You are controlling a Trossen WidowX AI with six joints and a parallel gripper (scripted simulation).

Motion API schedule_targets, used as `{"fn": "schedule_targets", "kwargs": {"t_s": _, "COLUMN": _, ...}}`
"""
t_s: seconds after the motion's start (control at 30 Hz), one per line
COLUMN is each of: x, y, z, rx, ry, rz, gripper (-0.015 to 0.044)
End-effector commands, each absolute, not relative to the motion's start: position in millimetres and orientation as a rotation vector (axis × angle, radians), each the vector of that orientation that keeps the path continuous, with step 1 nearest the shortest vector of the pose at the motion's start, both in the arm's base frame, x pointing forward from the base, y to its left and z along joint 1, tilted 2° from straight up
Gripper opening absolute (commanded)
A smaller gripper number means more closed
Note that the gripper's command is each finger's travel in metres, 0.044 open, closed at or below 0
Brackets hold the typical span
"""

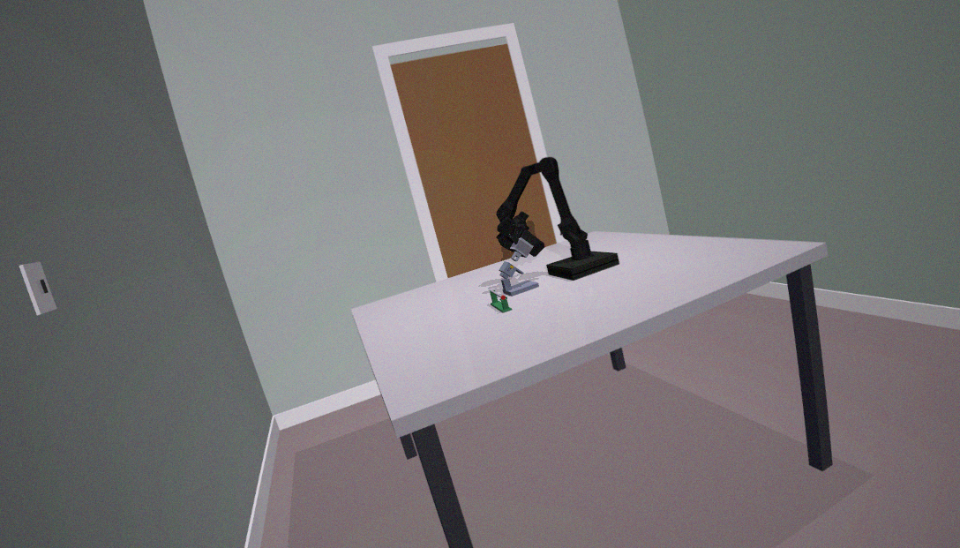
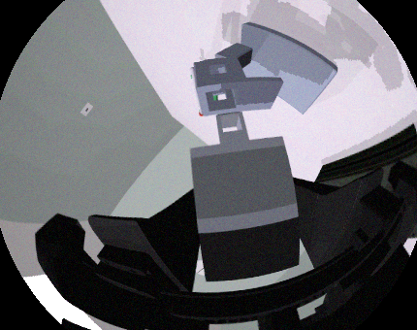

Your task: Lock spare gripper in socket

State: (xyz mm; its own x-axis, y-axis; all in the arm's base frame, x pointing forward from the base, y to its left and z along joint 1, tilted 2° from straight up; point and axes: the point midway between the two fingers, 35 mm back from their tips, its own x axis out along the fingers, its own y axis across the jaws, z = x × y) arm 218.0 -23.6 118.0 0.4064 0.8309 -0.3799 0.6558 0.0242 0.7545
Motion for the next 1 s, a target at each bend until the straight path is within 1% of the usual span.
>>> {"fn": "schedule_targets", "kwargs": {"t_s": 0.0, "x": 223.2, "y": -23.4, "z": 116.7, "rx": 1.706, "ry": 1.304, "rz": 0.232, "gripper": 0.0000}}
{"fn": "schedule_targets", "kwargs": {"t_s": 0.97, "x": 253.9, "y": -25.2, "z": 91.5, "rx": 1.705, "ry": 1.302, "rz": 0.234, "gripper": 0.0000}}
